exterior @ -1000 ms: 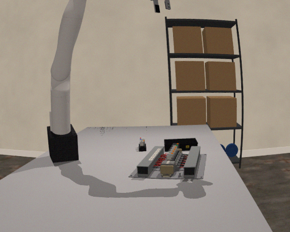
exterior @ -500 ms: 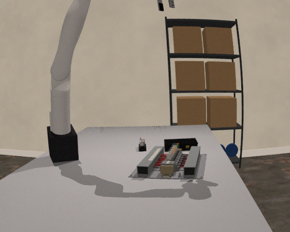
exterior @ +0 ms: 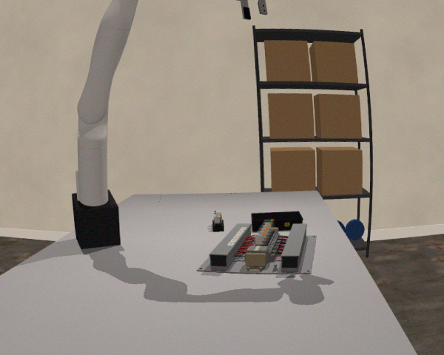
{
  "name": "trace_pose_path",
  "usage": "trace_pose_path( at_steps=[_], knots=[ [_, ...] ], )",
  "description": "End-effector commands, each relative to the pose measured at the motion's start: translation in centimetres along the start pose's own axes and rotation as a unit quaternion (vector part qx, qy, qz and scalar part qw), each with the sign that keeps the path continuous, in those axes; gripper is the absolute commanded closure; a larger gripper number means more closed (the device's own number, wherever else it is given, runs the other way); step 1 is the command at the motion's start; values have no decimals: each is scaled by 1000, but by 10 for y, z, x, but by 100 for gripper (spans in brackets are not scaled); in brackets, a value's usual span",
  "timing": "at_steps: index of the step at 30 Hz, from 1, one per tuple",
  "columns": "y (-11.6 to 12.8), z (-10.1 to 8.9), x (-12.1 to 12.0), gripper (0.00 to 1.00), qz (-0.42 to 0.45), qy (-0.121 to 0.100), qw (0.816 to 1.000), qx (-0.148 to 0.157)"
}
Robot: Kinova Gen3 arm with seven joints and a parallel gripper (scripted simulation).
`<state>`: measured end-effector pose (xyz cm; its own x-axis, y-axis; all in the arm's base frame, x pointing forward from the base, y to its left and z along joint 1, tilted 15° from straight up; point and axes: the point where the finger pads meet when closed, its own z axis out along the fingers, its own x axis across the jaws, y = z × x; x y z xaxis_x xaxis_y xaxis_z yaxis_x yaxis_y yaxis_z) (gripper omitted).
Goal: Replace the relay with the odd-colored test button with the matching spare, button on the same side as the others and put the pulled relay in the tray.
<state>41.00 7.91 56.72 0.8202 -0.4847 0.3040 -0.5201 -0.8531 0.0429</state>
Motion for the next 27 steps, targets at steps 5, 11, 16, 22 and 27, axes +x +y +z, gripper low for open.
trace_pose_path(
  at_steps=[5,11,16,22,27],
  knots=[
    [1,-1,-3,0,-1,0,1000,1],
    [1,0,-6,0,-1,0,1000,1],
    [1,0,-6,0,-1,0,1000,0],
    [1,0,-7,0,-1,0,1000,1],
    [2,0,-9,0,-1,0,1000,1]
  ],
)
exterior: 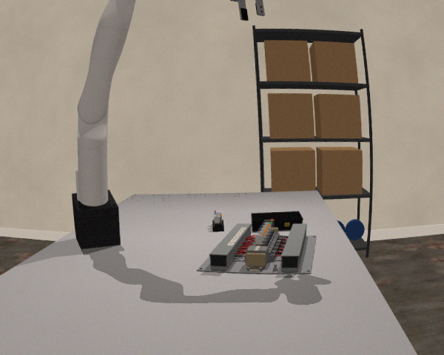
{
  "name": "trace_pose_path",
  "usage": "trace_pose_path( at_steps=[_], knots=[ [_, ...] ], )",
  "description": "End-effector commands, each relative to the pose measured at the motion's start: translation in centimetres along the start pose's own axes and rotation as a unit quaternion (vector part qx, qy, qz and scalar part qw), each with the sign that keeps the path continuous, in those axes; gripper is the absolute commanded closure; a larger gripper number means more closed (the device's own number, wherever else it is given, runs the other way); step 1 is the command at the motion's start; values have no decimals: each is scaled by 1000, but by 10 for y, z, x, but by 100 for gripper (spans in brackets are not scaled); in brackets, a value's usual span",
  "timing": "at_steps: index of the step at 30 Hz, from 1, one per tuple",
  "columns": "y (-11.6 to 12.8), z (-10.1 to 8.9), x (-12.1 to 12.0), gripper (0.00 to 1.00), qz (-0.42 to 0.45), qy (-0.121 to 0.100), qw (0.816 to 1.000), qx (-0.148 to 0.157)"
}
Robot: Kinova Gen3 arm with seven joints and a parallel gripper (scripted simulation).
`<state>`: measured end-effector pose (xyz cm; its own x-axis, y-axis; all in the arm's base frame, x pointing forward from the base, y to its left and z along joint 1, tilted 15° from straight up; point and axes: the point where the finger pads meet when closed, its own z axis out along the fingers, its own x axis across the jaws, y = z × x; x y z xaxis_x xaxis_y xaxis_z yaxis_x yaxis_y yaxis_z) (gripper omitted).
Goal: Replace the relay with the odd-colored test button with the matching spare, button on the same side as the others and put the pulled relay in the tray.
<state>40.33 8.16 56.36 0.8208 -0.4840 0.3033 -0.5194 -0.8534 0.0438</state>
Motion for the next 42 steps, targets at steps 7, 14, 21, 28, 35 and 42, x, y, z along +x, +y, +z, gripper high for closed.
trace_pose_path(
  at_steps=[7,14,21,28,35,42],
  knots=[
    [0,-1,-1,0,0,1,1000,1],
    [1,-1,-2,0,0,1,1000,1],
    [1,-1,-2,0,-8,0,1000,1],
    [1,0,-3,0,-61,-6,998,0],
    [1,0,-4,0,-114,-12,993,0],
    [1,-1,-5,0,-153,-16,988,0]
  ],
)
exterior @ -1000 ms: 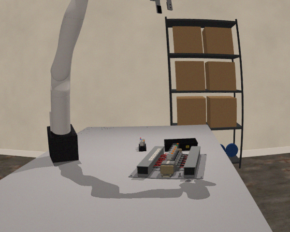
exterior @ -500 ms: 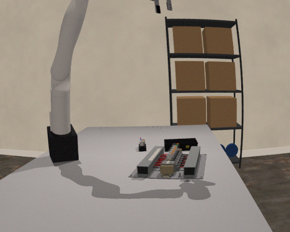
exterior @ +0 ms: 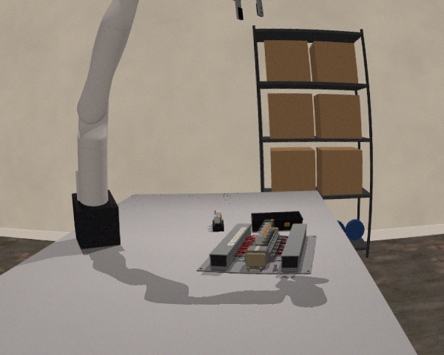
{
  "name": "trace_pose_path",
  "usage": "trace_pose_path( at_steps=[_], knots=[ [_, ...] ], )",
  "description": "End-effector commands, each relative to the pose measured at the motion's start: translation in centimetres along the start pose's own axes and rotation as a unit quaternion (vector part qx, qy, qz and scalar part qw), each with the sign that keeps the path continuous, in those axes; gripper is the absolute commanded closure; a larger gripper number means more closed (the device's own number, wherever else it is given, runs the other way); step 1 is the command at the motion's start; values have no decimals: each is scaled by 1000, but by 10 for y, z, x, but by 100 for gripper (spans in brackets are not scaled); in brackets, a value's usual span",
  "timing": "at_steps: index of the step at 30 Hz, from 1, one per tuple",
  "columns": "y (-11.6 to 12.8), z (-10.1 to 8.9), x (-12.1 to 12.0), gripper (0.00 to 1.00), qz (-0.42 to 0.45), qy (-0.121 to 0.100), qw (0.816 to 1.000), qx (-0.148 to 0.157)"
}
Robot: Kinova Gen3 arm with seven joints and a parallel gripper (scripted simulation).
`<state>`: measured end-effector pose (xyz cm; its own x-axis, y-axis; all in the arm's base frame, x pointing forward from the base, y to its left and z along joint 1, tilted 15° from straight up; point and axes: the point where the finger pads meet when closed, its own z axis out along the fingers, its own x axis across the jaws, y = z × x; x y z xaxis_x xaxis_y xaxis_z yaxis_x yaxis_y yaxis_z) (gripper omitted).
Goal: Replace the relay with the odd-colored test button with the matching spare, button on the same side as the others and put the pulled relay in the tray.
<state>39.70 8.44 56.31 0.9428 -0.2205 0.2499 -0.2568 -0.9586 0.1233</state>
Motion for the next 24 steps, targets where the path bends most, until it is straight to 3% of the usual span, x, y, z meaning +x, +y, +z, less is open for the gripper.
trace_pose_path(
  at_steps=[1,24],
  knots=[
    [1,1,2,0,-14,-2,1000,-1],
    [1,2,4,0,-131,-16,991,-3]
  ],
)
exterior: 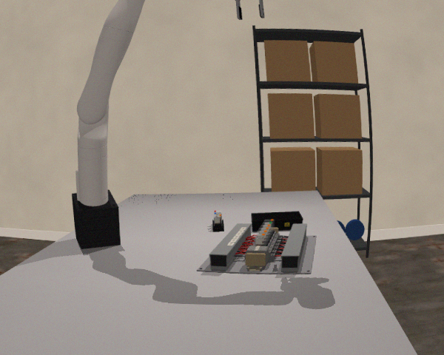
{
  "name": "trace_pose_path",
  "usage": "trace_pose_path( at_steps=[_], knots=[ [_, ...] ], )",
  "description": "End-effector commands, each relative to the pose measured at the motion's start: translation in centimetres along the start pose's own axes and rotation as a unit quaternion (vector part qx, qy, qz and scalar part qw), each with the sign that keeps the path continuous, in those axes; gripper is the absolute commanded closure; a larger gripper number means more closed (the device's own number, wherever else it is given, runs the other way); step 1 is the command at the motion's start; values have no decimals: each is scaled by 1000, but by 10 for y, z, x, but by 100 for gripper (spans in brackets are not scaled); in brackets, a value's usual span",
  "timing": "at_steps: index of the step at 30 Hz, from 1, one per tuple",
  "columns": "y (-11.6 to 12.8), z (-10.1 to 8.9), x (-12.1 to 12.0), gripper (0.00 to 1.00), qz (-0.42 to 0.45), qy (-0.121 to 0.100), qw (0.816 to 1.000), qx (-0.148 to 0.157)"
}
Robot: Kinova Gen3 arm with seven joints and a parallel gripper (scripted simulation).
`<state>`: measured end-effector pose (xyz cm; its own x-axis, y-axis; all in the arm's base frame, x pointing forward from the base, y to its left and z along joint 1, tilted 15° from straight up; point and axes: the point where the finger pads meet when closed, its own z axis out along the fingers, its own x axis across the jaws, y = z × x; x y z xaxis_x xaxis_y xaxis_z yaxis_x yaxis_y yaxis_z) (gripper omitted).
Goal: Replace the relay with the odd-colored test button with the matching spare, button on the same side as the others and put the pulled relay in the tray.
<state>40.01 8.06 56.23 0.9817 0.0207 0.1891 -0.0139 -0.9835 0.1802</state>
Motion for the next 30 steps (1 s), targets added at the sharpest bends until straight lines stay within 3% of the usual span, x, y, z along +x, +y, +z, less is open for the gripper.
trace_pose_path(
  at_steps=[1,30],
  knots=[
    [-2,0,1,0,-10,-5,1000,-2],
    [-2,0,1,0,-16,-4,1000,-2]
  ],
)
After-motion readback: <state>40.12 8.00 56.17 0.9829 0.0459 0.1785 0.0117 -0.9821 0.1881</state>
